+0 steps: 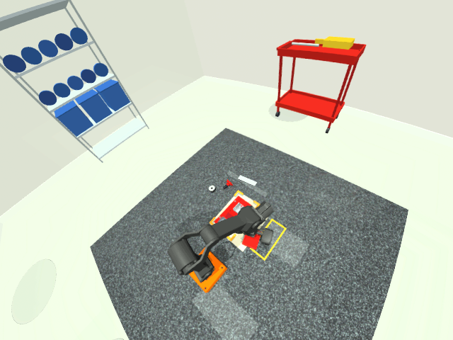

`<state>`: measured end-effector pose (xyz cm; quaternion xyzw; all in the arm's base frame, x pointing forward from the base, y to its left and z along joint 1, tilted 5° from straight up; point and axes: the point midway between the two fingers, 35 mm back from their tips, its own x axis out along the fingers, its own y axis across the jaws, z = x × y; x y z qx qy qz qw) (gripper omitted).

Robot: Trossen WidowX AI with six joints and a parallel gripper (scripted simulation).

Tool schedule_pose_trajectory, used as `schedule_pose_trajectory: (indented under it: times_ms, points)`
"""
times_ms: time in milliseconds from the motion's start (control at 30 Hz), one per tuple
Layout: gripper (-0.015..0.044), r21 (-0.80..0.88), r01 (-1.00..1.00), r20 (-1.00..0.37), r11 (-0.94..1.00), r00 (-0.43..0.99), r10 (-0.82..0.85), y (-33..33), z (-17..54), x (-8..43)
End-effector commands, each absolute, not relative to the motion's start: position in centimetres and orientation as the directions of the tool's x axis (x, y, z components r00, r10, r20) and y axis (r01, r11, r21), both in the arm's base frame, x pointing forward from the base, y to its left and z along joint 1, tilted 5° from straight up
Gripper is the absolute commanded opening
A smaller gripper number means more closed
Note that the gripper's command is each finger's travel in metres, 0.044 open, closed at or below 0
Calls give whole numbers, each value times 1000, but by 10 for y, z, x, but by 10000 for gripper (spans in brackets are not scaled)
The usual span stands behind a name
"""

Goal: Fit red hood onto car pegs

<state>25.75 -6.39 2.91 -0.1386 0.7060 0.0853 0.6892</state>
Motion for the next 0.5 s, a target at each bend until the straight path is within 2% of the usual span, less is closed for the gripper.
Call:
schedule_pose_trajectory:
  times_ms: [0, 467]
  points:
    - [440, -67, -317, -997, 946, -17, -76, -64, 25, 256]
    - [440, -67, -317, -997, 946, -17, -76, -64, 19, 256]
